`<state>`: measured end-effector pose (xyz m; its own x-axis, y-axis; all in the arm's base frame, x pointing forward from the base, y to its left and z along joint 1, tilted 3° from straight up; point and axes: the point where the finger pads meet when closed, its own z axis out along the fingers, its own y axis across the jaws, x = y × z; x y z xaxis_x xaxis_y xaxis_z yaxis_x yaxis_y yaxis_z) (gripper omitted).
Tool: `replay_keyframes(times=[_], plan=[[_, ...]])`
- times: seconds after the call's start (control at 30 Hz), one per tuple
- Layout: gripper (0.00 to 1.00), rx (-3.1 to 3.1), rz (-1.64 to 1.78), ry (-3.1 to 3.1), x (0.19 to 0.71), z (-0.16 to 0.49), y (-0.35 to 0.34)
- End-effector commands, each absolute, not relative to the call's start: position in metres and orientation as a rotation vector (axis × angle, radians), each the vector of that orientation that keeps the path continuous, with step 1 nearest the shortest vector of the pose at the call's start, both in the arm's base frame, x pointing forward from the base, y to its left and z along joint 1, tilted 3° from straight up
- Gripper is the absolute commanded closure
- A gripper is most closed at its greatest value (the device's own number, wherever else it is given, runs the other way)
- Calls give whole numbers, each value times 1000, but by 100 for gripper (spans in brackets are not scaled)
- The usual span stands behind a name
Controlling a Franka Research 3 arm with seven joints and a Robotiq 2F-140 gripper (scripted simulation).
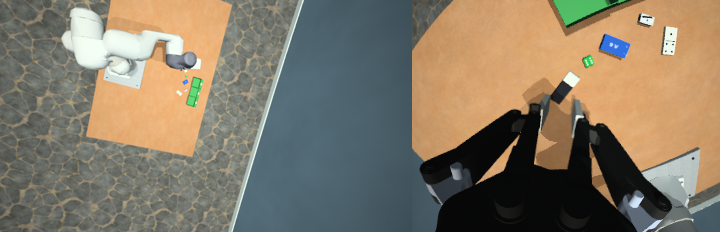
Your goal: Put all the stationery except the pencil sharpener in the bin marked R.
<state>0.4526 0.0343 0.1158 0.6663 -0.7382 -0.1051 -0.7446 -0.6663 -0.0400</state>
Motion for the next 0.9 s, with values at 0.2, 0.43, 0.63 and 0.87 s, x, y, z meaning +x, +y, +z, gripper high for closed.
replay_keyframes(times=[0.2, 0.43, 0.63, 0.87], plan=[[77, -2648, 48, 1563, 456, 117, 33], [77, -2585, 19, 1676, 456, 117, 33], [77, -2530, -5, 1770, 456, 117, 33], [77, -2463, -31, 1874, 455, 117, 33]])
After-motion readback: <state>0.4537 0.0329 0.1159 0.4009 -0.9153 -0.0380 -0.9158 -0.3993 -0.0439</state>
